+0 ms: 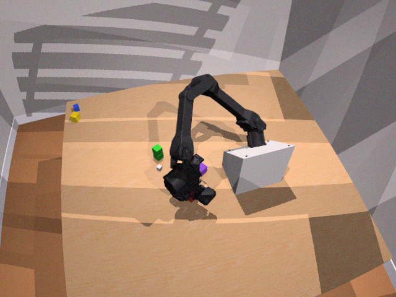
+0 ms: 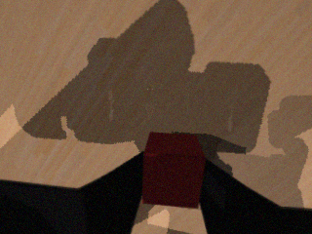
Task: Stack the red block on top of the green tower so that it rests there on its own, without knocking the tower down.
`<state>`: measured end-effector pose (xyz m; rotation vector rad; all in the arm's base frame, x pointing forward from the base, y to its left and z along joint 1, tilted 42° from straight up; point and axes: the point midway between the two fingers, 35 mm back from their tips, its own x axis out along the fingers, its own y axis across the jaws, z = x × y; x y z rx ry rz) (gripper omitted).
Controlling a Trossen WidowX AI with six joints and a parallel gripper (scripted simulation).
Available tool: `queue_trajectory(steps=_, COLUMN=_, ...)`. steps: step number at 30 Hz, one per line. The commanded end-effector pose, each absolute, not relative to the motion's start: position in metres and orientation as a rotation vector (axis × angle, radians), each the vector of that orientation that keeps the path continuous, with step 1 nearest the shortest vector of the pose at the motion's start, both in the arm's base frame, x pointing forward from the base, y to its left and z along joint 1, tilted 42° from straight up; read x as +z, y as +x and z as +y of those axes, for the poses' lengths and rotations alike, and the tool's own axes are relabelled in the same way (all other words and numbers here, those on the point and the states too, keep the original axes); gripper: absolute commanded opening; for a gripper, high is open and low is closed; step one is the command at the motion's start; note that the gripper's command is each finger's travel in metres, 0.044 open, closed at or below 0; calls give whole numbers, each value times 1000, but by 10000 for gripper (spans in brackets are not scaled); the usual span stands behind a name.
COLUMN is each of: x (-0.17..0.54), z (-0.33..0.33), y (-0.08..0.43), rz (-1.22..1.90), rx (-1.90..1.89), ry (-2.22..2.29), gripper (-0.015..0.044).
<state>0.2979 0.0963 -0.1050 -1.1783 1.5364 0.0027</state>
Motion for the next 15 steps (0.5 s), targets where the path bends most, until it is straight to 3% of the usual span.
queue_trajectory(steps=1, x=-89, z=112, y=297, rz=1525, rx=6, ry=-1170, gripper=0)
queue_trajectory(steps=15, x=-37, z=158, y=286, rz=1526, rx=8, ry=-1168, gripper=0)
